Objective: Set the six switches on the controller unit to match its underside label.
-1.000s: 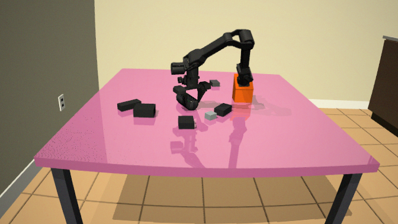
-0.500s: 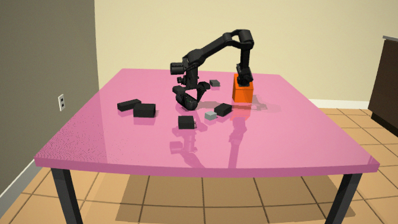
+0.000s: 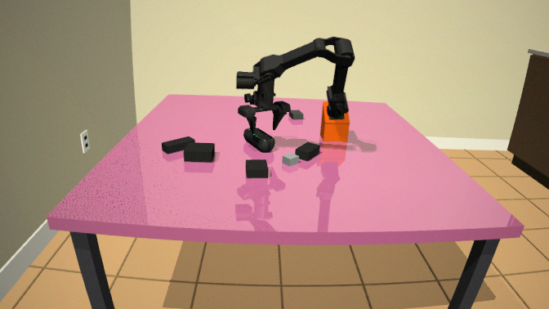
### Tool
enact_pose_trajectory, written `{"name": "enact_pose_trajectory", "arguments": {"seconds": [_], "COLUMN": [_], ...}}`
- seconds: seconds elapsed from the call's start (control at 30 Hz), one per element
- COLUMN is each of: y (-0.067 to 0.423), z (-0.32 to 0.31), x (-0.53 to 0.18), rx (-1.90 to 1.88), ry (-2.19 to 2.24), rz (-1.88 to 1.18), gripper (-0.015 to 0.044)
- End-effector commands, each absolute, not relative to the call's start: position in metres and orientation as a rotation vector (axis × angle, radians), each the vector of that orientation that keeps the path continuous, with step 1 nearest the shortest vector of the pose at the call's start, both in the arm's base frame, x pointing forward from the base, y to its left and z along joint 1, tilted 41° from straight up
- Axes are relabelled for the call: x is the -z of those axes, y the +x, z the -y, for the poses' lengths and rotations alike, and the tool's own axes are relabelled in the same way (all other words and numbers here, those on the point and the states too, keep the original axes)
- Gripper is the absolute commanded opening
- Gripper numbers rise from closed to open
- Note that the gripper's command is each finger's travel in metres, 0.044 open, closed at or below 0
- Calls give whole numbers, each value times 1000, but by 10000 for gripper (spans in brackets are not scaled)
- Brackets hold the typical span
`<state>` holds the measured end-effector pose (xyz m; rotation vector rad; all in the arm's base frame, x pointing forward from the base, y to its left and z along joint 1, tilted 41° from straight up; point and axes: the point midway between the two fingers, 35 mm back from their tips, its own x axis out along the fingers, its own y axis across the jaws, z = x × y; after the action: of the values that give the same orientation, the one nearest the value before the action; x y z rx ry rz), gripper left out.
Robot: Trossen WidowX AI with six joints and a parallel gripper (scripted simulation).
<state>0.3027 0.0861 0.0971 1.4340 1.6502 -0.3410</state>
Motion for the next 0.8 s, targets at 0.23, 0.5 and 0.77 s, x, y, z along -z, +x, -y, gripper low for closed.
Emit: {"name": "enact_pose_trajectory", "arguments": {"seconds": [0.23,0.5,0.77], "y": [301,295,295], "z": [-76,-32,-32], "x": [-111,-161,-161], "rx": [332,341,341], "ry": [1427,1426,1426], "rz": [-1653,-1656,-1656], "gripper": [387,177,0]}}
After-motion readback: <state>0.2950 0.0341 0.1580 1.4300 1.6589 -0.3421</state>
